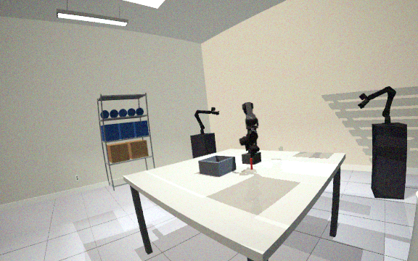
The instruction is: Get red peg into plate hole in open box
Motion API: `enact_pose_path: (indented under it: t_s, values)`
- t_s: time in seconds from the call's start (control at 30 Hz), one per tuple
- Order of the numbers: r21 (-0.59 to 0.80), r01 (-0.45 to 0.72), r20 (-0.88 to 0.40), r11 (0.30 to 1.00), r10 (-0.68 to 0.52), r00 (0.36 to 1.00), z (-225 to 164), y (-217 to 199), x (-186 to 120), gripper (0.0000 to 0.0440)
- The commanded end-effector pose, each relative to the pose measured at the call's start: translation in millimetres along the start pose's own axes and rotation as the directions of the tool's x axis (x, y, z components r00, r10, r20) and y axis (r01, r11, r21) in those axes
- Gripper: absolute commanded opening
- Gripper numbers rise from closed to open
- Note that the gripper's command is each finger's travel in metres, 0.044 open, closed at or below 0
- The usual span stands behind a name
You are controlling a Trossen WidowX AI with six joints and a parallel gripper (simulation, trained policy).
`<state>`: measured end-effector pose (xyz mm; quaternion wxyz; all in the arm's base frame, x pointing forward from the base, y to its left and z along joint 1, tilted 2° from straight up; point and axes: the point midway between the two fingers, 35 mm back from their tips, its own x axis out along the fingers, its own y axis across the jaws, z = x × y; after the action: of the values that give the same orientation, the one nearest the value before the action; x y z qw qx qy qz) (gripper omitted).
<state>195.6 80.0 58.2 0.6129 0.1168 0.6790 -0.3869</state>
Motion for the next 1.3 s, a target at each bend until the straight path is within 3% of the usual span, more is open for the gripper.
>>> enact_pose_path:
  t_s: [0.0, 0.5, 1.07, 1.27]
  values:
    - [-0.003, 0.012, 0.006, 1.0, -0.012, 1.0, -2, 4, 15, 0.044]
    - [0.005, -0.029, 0.057, 1.0, 0.029, 0.998, -5, 21, 74, 0.0425]
    - [-0.004, 0.048, 0.007, 0.999, -0.048, 0.999, -16, 12, 103, 0.0004]
    - [-0.002, 0.056, 0.067, 0.998, -0.056, 0.996, 1, 8, 83, 0.0]
